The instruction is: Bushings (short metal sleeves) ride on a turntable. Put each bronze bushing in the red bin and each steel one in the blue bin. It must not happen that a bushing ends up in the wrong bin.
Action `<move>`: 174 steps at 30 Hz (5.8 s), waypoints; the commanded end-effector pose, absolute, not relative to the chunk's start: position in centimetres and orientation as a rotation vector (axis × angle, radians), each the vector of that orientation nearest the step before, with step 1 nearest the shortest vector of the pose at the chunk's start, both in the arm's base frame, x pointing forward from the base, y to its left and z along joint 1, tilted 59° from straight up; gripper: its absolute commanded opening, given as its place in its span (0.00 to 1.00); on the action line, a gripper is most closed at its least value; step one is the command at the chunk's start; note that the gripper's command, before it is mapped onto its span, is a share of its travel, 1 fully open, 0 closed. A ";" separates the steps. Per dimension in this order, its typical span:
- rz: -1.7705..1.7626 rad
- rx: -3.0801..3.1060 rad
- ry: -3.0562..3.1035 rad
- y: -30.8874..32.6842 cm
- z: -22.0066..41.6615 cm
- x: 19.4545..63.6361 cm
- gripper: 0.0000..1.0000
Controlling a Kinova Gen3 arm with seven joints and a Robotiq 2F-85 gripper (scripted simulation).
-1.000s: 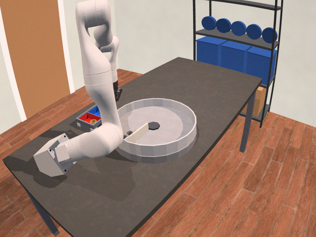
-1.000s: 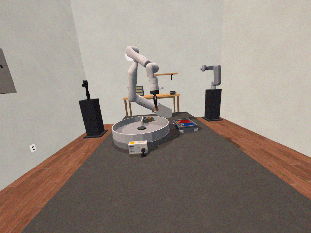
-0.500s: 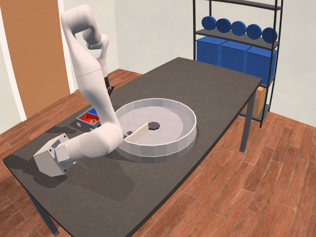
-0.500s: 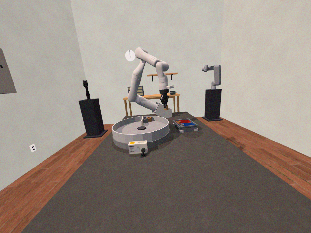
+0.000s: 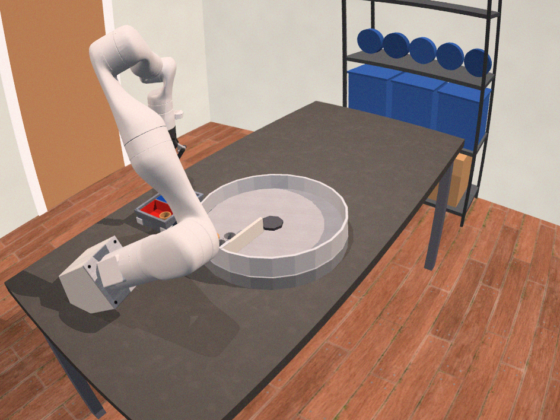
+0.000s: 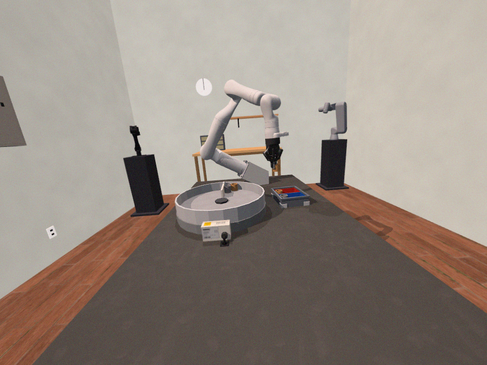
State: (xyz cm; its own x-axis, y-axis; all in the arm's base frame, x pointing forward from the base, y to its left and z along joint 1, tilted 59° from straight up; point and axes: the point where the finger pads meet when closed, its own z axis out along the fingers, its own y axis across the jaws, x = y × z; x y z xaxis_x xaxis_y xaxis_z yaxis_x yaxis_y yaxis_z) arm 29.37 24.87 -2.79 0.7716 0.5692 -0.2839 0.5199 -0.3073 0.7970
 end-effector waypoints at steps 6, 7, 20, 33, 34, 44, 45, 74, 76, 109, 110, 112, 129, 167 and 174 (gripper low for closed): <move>0.198 2.030 0.590 26.9 -6.4 30.5 0.00; 0.231 2.048 0.534 27.4 -7.2 30.6 0.00; 0.232 2.050 0.535 27.5 -7.1 30.6 0.00; 0.232 2.049 0.534 25.6 -8.4 31.5 0.00; 0.232 2.049 0.534 25.6 -8.4 31.5 0.00; 0.231 2.049 0.534 23.8 -9.6 32.4 0.00; 0.231 2.049 0.534 23.8 -9.6 32.4 0.00; 0.232 2.049 0.534 19.8 -12.2 34.3 0.00; 0.232 2.049 0.534 19.7 -12.3 34.4 0.00; 0.231 2.049 0.534 18.2 -13.3 35.1 0.00; 0.231 2.049 0.534 18.2 -13.3 35.1 0.00; 0.231 2.049 0.534 18.2 -13.3 35.1 0.00; 0.231 2.049 0.534 17.4 -13.8 35.5 0.00; 0.231 2.049 0.534 16.3 -14.5 36.0 0.00; 0.232 2.049 0.534 16.3 -14.5 36.0 0.19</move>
